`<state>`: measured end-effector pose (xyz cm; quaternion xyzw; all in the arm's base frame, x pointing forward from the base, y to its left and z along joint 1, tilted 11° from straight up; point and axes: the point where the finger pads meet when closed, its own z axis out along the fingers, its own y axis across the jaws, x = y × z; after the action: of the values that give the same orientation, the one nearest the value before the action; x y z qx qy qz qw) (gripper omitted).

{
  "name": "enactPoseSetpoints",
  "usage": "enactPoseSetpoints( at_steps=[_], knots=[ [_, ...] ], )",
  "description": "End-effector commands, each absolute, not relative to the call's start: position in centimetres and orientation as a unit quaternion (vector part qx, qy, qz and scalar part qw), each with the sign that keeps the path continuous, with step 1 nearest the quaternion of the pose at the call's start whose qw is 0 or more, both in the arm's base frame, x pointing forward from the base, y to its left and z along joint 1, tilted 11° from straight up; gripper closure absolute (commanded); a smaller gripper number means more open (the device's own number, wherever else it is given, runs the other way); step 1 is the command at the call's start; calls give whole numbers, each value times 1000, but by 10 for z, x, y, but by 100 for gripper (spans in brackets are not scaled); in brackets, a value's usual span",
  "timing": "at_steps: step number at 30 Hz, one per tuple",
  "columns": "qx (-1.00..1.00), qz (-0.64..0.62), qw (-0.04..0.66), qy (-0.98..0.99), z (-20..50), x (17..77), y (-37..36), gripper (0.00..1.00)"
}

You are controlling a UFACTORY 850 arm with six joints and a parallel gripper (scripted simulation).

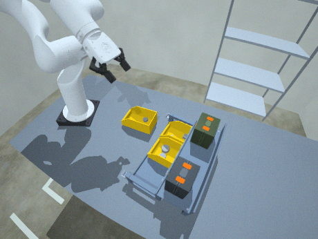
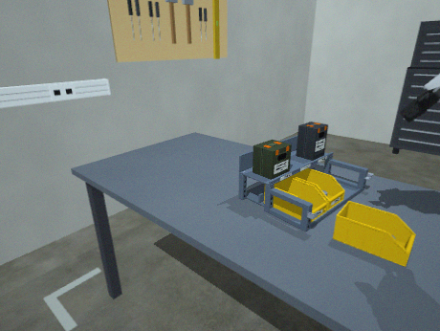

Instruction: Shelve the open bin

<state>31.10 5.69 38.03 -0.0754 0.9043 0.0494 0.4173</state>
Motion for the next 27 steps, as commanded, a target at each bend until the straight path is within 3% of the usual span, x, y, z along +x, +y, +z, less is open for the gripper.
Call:
enactPoseSetpoints(
  at_steps=[1, 22, 27],
  knots=[
    [-66, 33, 420, 905, 382, 315, 58, 0],
    [-66, 33, 420, 905, 416, 345, 78, 0],
    [-66, 33, 420, 905, 453, 378, 100, 0]
  ],
)
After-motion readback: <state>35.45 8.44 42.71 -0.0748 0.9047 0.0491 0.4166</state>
